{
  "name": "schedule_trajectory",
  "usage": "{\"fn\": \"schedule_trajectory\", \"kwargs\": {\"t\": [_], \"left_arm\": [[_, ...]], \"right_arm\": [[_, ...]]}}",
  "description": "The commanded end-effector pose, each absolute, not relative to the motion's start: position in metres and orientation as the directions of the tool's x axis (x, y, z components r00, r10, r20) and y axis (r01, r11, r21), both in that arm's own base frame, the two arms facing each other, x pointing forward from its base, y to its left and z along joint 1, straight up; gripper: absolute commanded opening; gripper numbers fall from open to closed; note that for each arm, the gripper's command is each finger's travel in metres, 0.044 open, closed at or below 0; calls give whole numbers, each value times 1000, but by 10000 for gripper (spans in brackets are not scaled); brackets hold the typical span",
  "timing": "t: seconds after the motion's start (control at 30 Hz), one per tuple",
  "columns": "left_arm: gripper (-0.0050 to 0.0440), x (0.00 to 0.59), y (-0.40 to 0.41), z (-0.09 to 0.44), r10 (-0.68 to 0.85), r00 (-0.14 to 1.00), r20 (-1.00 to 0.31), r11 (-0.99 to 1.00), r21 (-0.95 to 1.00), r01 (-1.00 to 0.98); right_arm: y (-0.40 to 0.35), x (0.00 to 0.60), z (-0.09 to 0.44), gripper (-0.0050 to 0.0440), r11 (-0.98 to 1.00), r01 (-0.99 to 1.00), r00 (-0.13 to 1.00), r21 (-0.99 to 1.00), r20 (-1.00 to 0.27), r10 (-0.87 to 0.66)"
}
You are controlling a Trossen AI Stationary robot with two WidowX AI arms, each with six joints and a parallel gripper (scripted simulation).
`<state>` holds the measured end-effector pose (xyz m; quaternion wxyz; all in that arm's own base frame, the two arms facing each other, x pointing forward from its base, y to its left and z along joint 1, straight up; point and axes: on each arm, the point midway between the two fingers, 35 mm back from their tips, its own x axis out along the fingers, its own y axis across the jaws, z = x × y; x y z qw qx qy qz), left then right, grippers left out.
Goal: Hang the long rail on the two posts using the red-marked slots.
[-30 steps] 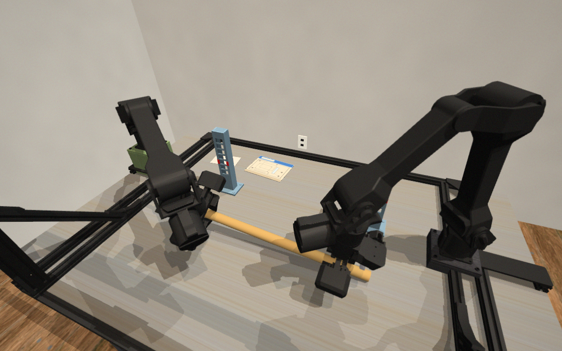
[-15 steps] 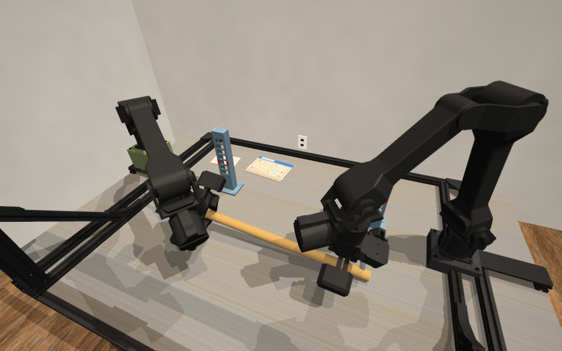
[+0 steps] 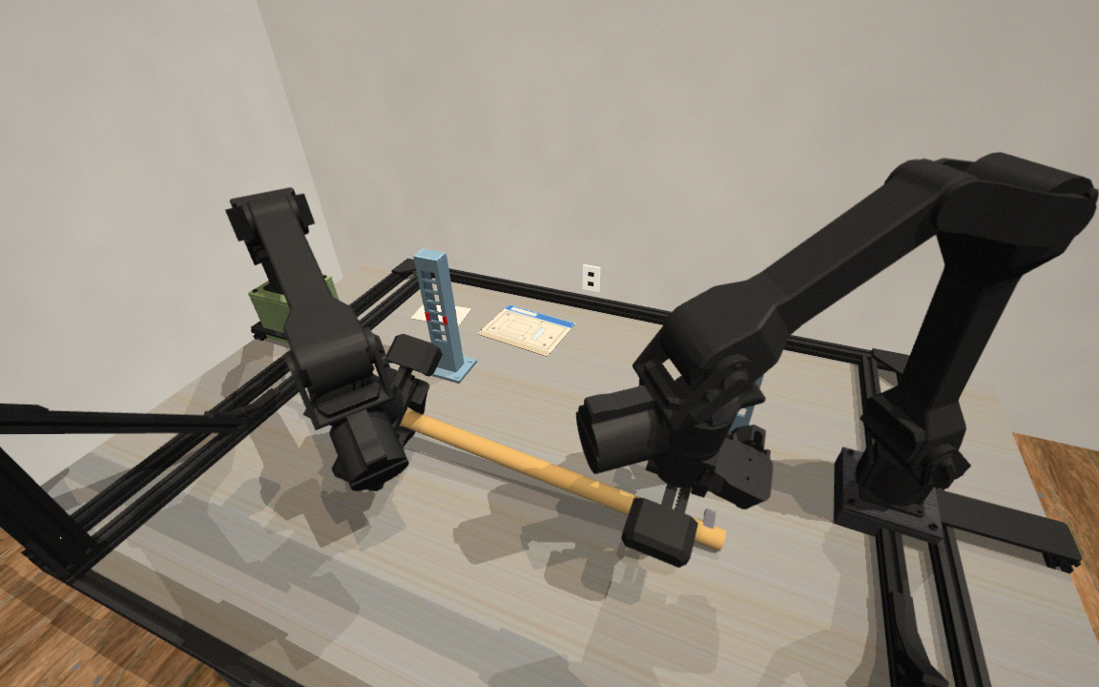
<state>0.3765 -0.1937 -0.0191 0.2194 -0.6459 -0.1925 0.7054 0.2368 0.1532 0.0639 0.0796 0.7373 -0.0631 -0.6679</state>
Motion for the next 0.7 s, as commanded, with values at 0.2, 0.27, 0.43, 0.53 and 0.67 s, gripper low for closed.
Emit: {"fn": "schedule_trajectory", "kwargs": {"t": [0.2, 0.27, 0.43, 0.53, 0.67], "left_arm": [[0, 378, -193, -16, 562, -61, -825, -827, -559, -54], [0, 378, -193, -16, 562, -61, -825, -827, -559, -54], [0, 378, -193, -16, 562, -61, -825, -827, -559, -54], [0, 378, -193, -16, 562, -61, -825, -827, -559, -54], [0, 378, -193, -16, 562, -61, -825, -827, -559, -54]], "right_arm": [[156, 239, 61, 320, -968, 0, 89, 252, -964, -251], [157, 239, 59, 272, -960, -4, 85, 278, -957, -278], [158, 240, 55, 200, -948, -9, 79, 318, -945, -318], [160, 240, 52, 160, -934, -14, 75, 358, -931, -358], [163, 241, 48, 160, -912, -18, 73, 410, -909, -410]]}}
